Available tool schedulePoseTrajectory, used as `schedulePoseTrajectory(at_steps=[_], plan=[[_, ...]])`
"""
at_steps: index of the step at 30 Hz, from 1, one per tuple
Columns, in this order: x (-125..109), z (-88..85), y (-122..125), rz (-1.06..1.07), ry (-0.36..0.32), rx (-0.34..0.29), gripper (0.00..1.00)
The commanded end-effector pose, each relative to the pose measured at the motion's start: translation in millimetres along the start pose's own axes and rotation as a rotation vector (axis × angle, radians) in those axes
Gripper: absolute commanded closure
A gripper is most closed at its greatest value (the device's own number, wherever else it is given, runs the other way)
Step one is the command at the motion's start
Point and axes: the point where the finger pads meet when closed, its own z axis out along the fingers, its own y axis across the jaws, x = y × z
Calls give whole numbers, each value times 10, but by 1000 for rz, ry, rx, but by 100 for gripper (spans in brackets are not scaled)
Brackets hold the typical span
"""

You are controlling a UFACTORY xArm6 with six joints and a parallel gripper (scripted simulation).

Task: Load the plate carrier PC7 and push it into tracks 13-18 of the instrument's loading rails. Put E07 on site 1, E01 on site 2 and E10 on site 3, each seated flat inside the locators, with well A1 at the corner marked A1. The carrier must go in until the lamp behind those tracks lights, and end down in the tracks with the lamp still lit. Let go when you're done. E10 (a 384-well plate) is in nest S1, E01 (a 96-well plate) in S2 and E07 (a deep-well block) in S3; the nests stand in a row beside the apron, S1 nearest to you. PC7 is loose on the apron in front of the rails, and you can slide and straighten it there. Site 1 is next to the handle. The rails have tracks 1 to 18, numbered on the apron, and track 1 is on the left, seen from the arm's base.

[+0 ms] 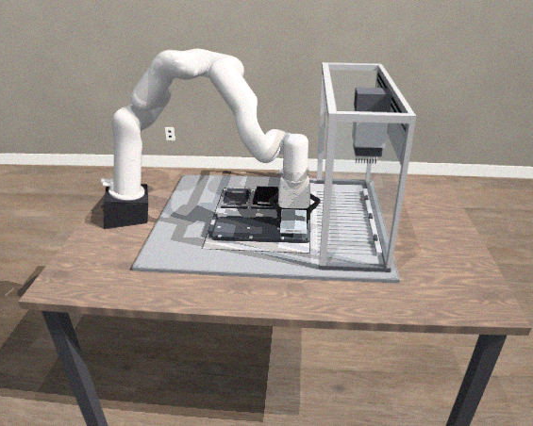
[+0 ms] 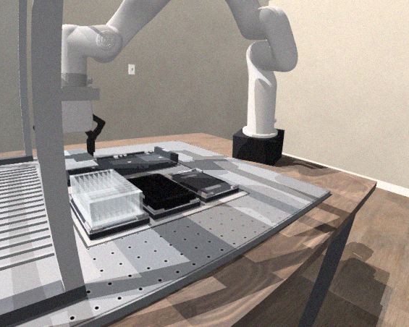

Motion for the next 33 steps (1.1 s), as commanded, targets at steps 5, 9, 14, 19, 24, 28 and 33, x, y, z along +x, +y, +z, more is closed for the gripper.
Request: schedulePoseTrajectory(at_steps=[5, 9, 14, 19, 24, 28, 33], plan=[[-3, 80, 18, 0, -1, -4, 100], [-3, 80, 18, 0, -1, -4, 100], [-3, 80, 18, 0, -1, -4, 100], [-3, 79, 18, 0, -1, -5, 100], [-3, 87, 18, 0, -1, -4, 100], [-3, 113, 18, 0, -1, -4, 100], [-3, 146, 18, 0, -1, -4, 100]])
